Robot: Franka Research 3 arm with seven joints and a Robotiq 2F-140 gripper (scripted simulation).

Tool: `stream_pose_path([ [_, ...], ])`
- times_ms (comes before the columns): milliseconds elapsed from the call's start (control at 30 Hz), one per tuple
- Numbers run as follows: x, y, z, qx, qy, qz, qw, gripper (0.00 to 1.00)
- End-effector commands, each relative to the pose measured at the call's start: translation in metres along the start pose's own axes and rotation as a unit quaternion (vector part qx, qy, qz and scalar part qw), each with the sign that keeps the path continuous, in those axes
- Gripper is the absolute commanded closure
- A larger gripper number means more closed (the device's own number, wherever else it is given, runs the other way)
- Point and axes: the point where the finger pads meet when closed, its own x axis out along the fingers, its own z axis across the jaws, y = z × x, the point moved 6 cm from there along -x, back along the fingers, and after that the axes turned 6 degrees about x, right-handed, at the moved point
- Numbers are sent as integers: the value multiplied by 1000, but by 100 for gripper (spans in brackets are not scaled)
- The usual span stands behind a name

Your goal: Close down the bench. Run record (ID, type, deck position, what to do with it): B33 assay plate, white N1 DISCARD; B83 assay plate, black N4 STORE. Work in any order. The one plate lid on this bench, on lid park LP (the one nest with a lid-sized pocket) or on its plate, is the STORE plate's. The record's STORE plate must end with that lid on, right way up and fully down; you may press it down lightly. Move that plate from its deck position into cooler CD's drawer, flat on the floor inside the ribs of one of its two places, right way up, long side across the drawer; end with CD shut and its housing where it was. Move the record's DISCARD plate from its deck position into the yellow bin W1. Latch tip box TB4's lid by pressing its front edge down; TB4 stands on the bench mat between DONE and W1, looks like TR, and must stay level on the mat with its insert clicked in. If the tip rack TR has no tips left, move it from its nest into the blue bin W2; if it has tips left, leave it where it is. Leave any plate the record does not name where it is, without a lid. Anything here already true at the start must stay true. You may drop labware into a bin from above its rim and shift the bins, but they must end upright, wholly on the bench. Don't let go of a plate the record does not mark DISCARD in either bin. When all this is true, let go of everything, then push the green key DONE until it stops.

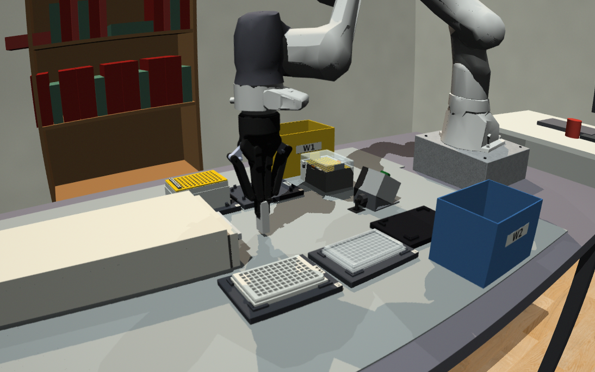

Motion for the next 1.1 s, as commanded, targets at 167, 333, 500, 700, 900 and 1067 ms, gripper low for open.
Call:
stream_pose_path([
  [167,-12,-1,0,2,-1,0,1000,100],
  [333,-19,-1,0,2,-1,0,1000,100],
  [500,-23,-1,0,2,-1,0,1000,100],
  [700,-31,-1,0,2,-1,0,1000,100],
  [900,-39,-1,0,2,-1,0,1000,100],
  [1067,-43,-1,0,2,-1,0,1000,100],
])
